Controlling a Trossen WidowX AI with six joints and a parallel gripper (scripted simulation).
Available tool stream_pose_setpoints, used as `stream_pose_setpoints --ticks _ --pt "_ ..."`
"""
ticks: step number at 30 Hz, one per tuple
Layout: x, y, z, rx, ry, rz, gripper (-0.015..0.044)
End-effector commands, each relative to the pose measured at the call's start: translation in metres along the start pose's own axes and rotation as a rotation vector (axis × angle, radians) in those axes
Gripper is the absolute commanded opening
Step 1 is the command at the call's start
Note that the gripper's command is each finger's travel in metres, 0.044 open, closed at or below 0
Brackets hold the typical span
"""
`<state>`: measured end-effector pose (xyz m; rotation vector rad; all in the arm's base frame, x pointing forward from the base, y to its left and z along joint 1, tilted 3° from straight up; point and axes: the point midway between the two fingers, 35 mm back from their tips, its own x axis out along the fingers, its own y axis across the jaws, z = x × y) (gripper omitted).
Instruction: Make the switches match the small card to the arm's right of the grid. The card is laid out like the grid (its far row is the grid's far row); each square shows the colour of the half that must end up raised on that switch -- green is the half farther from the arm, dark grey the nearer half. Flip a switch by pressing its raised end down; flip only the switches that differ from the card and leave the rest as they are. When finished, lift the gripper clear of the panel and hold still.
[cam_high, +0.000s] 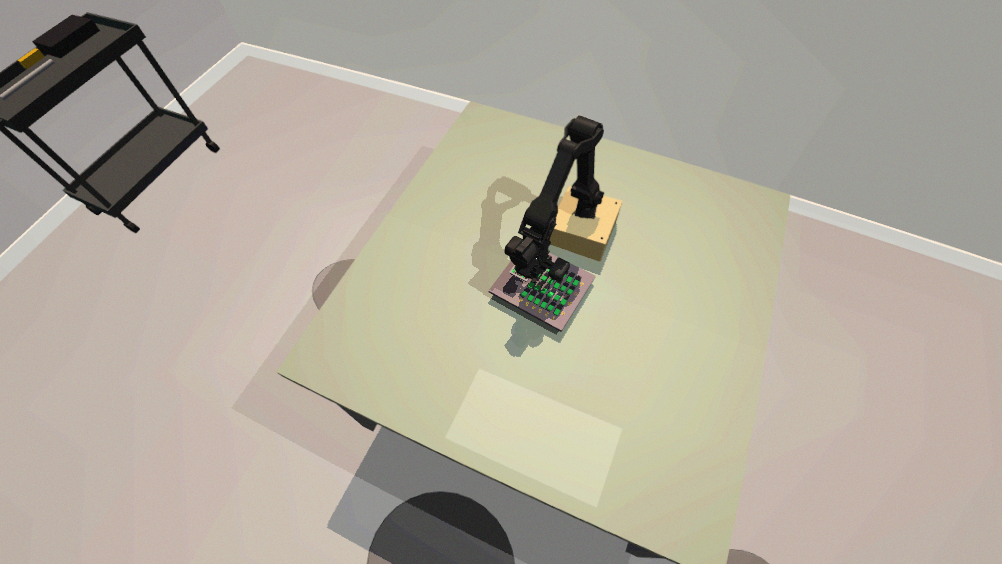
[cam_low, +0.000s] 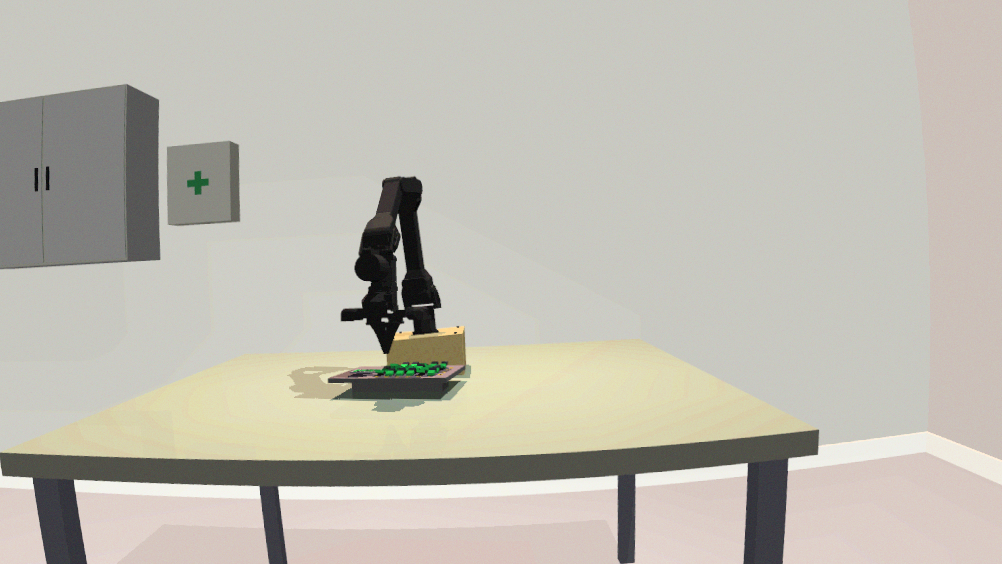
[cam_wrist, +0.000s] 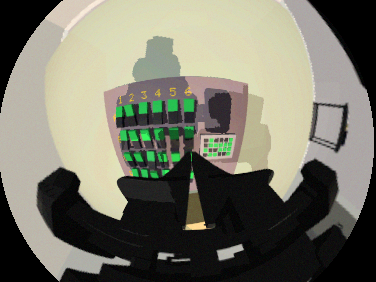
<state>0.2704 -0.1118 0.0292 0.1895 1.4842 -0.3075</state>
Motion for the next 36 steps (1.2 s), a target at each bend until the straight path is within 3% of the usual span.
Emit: stream_pose_setpoints --ticks 1,36 --pt "0.005 0.000 0.001 -0.004 -0.010 0.003 0.0000" --pt "0.027 0.000 0.000 -0.004 -0.010 0.003 0.0000"
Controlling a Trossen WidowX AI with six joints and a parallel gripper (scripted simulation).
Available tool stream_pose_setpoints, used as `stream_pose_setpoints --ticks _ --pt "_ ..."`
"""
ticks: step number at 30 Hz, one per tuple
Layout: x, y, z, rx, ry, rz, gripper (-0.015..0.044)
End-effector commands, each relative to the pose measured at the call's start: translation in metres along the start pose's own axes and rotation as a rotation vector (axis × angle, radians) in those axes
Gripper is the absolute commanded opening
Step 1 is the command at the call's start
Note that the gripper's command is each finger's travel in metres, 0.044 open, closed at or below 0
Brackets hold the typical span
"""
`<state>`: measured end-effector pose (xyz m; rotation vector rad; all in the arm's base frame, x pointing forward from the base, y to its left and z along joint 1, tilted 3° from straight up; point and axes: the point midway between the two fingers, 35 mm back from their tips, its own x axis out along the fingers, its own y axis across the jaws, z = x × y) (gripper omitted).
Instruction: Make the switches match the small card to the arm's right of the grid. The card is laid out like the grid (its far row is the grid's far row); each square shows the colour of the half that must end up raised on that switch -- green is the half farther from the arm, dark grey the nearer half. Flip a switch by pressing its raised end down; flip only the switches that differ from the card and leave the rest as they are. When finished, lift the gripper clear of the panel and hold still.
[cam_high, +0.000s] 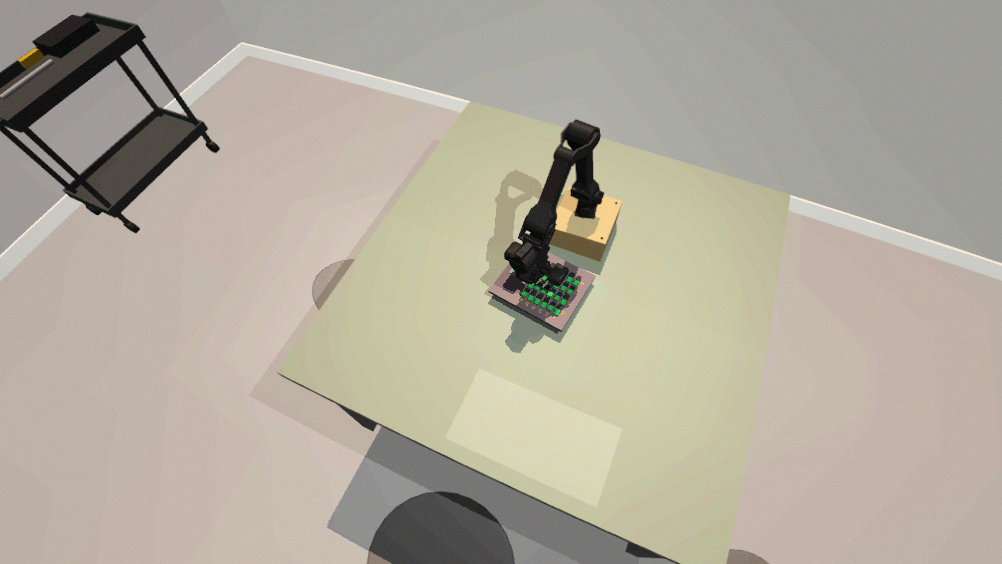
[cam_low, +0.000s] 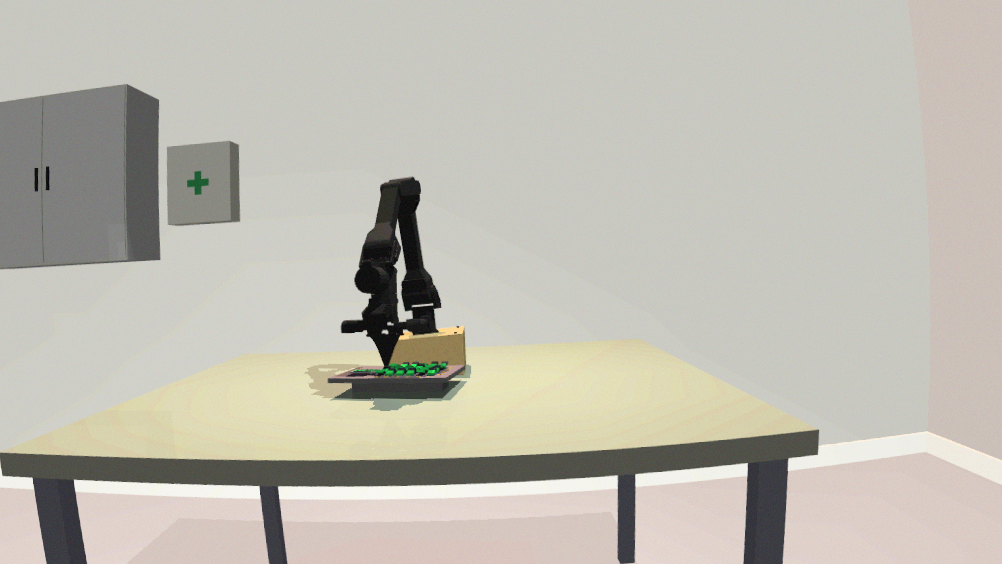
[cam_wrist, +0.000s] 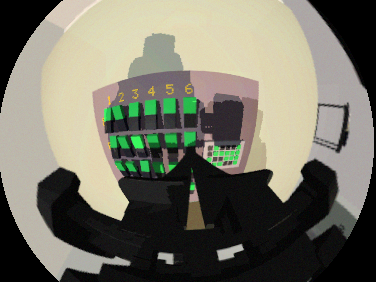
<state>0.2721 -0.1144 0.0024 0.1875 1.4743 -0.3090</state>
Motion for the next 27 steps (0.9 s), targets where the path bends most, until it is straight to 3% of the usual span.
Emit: stream_pose_setpoints --ticks 1,27 --pt "0.0004 0.0005 -0.0001 -0.005 0.000 0.004 0.0000" --pt "0.0034 0.0005 -0.0002 -0.005 0.000 0.004 0.0000"
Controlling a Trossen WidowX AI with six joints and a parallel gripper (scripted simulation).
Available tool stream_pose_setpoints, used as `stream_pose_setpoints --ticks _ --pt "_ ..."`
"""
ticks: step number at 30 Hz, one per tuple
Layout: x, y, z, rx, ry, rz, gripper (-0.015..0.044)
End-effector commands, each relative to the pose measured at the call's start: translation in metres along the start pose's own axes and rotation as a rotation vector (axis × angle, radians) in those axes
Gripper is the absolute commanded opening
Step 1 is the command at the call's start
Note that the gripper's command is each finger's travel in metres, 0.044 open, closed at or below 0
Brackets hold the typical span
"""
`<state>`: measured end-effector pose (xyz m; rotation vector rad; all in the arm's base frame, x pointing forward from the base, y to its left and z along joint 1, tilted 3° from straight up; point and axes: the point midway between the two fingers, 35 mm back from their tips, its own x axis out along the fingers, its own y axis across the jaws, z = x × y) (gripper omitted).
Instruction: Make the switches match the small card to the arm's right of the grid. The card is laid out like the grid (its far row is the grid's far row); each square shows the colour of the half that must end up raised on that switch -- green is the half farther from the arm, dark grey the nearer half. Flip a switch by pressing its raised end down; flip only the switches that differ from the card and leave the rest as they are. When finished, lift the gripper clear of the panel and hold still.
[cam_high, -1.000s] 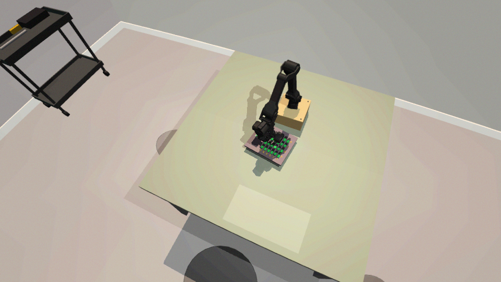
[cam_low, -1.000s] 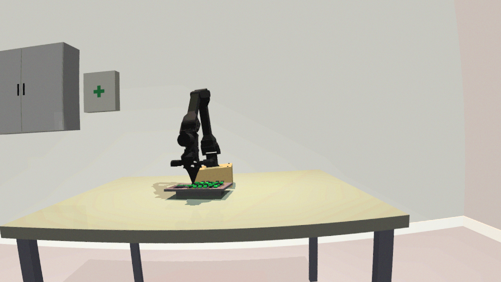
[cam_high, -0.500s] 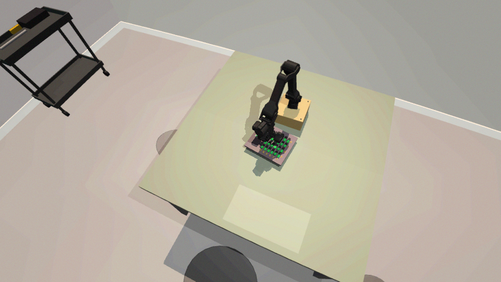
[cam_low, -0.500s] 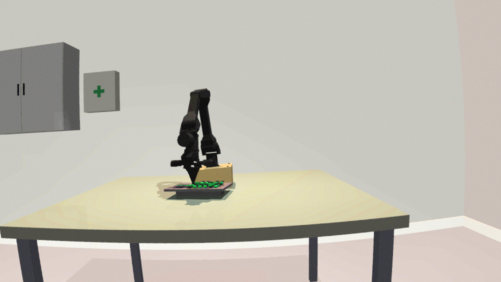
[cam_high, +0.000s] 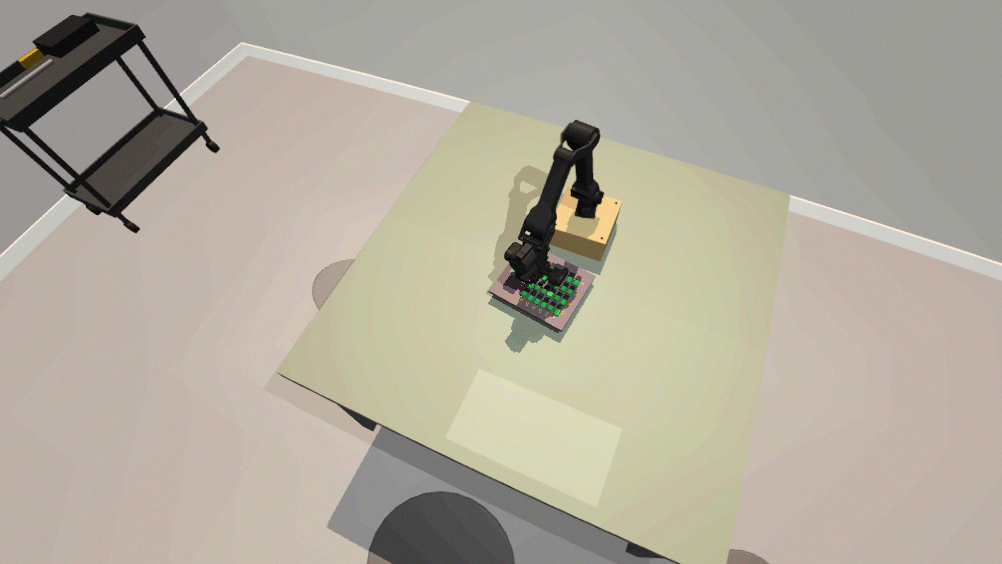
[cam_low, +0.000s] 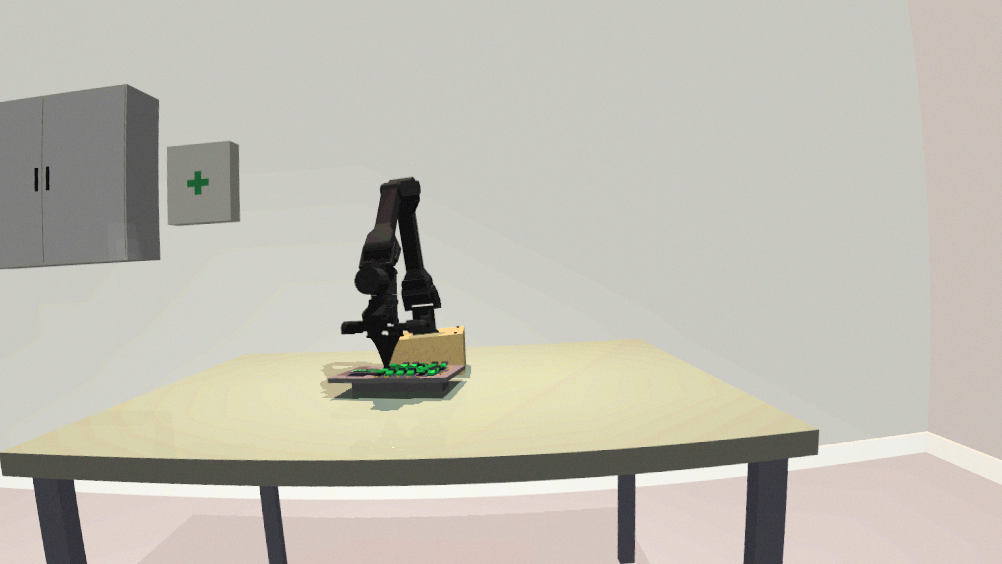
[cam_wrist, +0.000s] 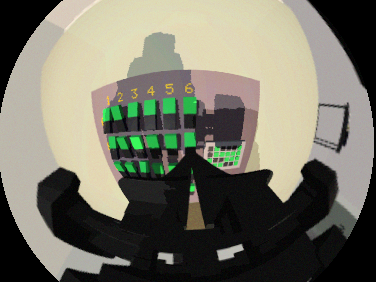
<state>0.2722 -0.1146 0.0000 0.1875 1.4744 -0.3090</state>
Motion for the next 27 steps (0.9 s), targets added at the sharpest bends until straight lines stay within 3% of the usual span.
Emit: stream_pose_setpoints --ticks 1,23,27 --pt "0.001 0.001 0.000 -0.005 0.000 0.004 0.0000" --pt "0.004 0.001 0.000 -0.005 0.000 0.004 0.0000" --pt "-0.037 0.000 0.004 -0.001 0.014 0.002 0.0000"
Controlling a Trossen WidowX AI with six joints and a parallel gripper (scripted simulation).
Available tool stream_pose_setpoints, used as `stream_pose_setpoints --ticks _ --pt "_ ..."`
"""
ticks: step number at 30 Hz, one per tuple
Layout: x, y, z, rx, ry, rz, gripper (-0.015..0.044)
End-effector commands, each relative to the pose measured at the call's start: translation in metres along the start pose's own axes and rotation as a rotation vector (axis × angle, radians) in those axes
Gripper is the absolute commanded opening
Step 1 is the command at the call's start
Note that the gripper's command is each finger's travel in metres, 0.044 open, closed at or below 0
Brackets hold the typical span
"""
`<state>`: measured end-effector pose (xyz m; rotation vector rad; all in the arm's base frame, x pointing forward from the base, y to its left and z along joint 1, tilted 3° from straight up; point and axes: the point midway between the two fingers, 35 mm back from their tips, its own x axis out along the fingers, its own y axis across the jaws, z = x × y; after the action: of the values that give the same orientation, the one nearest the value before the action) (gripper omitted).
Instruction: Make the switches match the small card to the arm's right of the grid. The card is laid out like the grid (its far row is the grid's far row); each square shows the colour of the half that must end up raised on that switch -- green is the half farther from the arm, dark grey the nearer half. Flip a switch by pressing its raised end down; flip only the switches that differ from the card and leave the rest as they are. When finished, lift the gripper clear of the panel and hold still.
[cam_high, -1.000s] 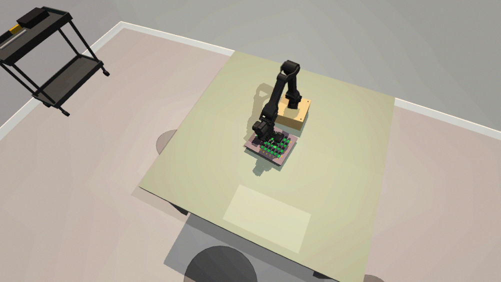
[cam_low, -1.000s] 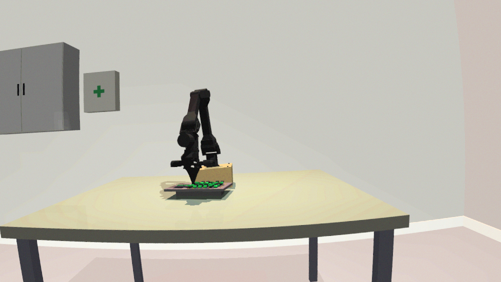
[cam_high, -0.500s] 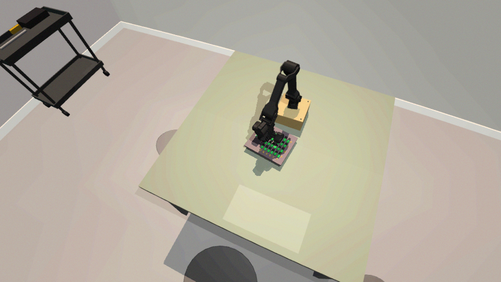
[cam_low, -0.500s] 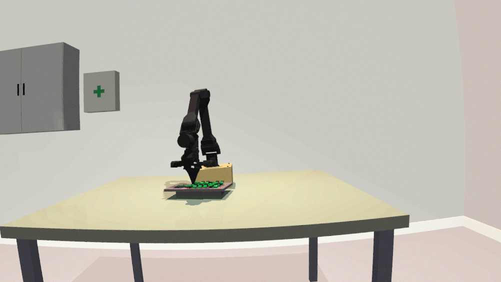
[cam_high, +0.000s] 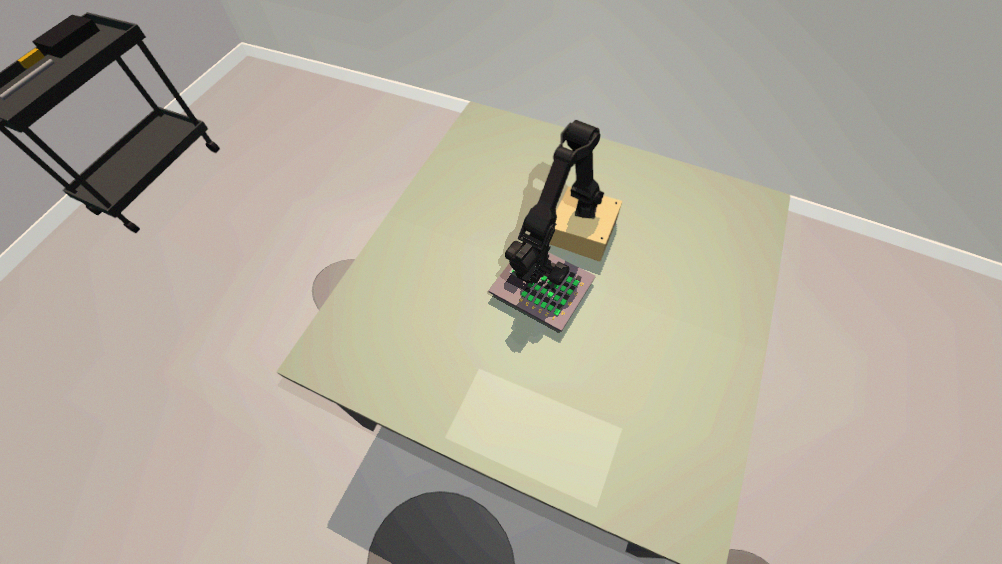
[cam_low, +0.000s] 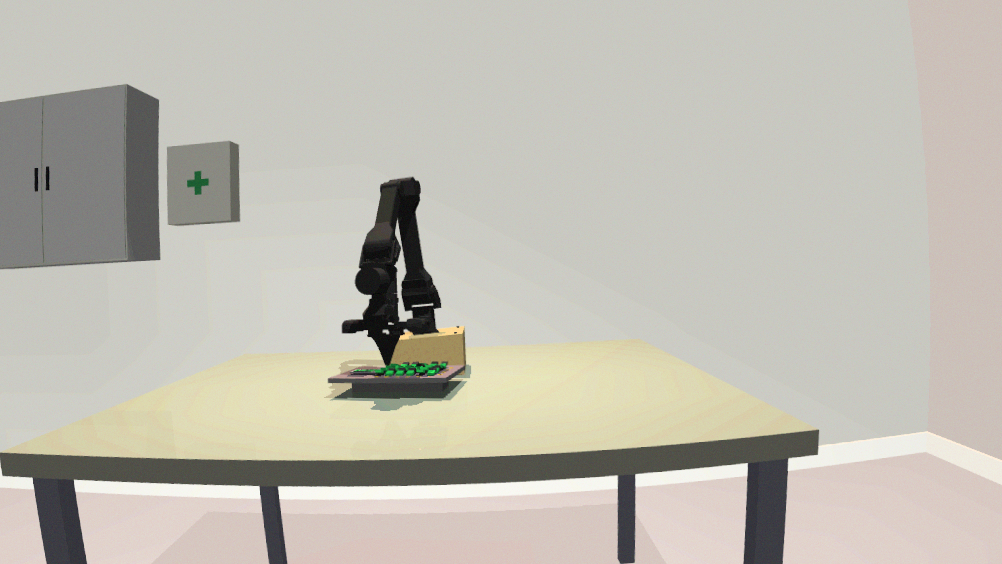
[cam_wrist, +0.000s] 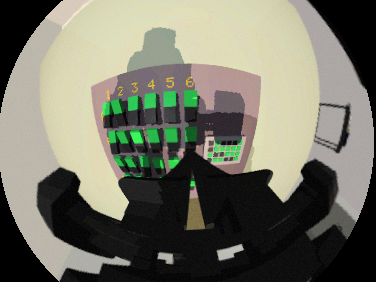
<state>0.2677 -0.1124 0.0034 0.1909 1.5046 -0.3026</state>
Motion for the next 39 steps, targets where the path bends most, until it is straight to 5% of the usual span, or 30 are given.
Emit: stream_pose_setpoints --ticks 1,8,16,39 --pt "-0.047 0.000 0.007 0.001 -0.010 0.001 0.0000" --pt "-0.057 0.002 0.005 -0.001 -0.005 0.002 0.0000" --pt "-0.058 0.089 -0.015 0.000 -0.003 0.009 0.0000" --pt "-0.012 0.091 -0.015 0.000 0.023 0.009 0.0000"
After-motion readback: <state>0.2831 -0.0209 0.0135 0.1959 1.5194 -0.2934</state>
